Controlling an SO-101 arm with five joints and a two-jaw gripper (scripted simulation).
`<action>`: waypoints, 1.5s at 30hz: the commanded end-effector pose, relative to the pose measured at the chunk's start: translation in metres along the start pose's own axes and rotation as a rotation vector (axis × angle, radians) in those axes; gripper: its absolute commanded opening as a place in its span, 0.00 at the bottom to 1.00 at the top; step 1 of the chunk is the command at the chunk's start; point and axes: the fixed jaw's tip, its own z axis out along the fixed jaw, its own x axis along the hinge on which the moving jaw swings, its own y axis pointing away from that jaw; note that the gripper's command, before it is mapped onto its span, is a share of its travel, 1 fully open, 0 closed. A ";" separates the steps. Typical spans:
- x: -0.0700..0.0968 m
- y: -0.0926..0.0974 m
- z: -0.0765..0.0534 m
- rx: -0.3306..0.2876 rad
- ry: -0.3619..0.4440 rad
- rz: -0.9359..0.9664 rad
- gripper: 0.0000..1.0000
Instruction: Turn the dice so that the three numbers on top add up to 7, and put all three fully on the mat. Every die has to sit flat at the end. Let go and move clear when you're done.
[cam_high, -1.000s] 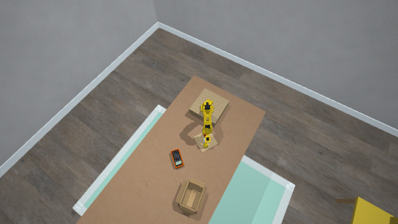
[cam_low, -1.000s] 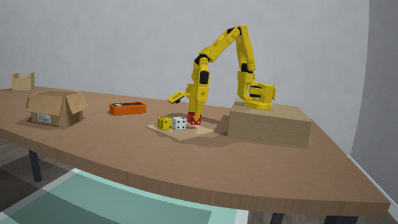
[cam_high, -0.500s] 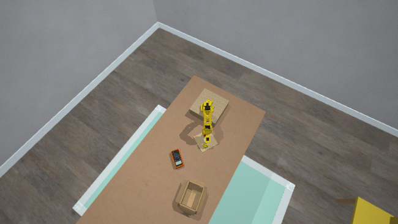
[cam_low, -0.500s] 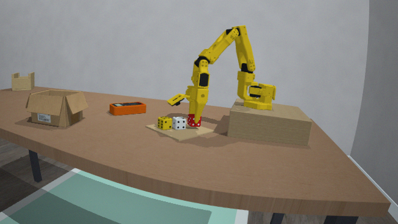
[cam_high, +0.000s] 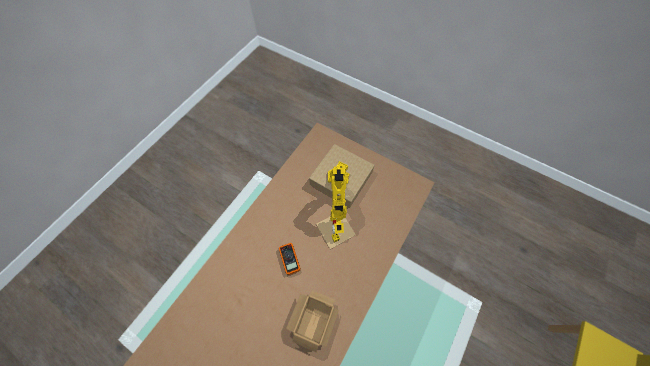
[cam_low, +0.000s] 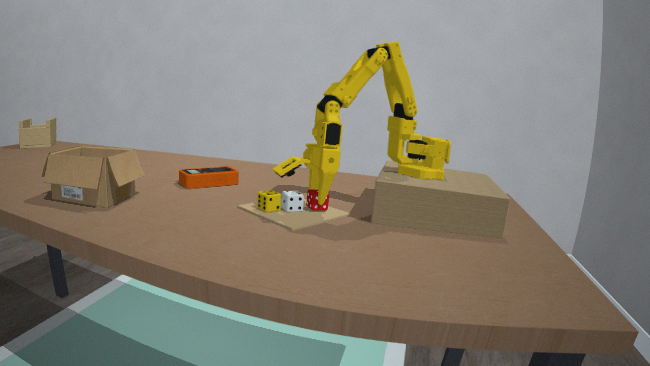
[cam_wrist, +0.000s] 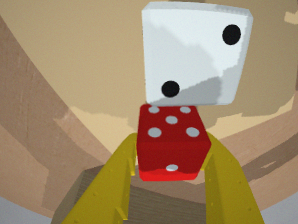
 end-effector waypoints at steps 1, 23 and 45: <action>0.004 0.002 0.004 -0.002 0.016 -0.001 0.00; 0.004 0.002 0.005 -0.002 0.016 -0.001 0.00; 0.004 0.002 0.005 -0.002 0.016 -0.001 0.19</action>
